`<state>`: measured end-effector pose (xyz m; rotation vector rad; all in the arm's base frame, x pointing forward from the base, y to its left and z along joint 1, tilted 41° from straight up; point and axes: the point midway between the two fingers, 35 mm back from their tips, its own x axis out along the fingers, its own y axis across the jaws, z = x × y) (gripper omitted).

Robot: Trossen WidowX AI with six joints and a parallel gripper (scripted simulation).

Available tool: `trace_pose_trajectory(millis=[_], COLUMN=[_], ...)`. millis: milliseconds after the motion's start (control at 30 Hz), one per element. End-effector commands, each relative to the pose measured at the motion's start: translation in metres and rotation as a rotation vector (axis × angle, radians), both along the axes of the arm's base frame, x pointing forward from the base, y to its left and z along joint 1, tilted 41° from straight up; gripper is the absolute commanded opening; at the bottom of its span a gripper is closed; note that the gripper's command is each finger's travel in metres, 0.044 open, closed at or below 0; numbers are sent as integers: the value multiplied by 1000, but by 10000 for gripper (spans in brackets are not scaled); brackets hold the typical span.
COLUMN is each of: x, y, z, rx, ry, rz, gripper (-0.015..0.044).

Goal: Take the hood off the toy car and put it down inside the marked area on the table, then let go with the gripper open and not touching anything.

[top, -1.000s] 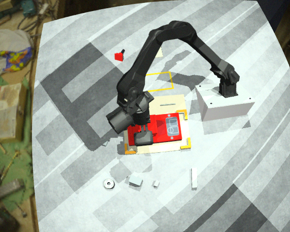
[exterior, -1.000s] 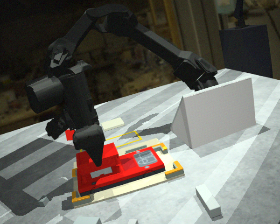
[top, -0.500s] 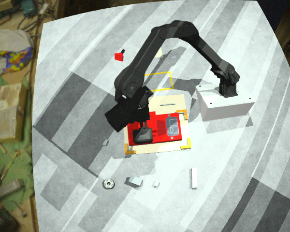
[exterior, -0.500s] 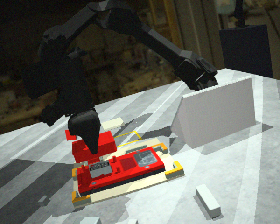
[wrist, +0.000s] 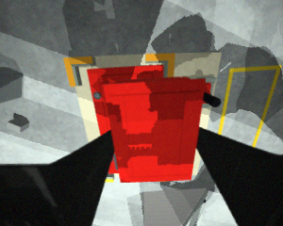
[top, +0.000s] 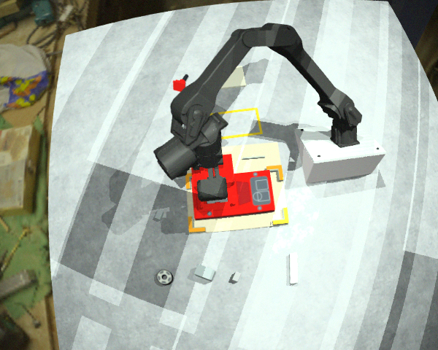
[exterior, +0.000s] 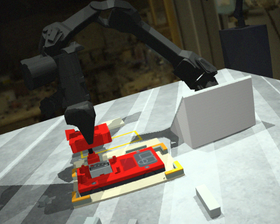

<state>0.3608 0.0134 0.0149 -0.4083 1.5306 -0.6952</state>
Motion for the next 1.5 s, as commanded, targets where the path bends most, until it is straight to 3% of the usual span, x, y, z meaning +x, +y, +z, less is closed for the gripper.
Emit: trace_pose_trajectory(millis=[0, 1467], x=[-2, -68], y=[-8, -117], z=[11, 116], rx=[0, -10], ry=[0, -8], rz=[9, 6], gripper=[0, 0])
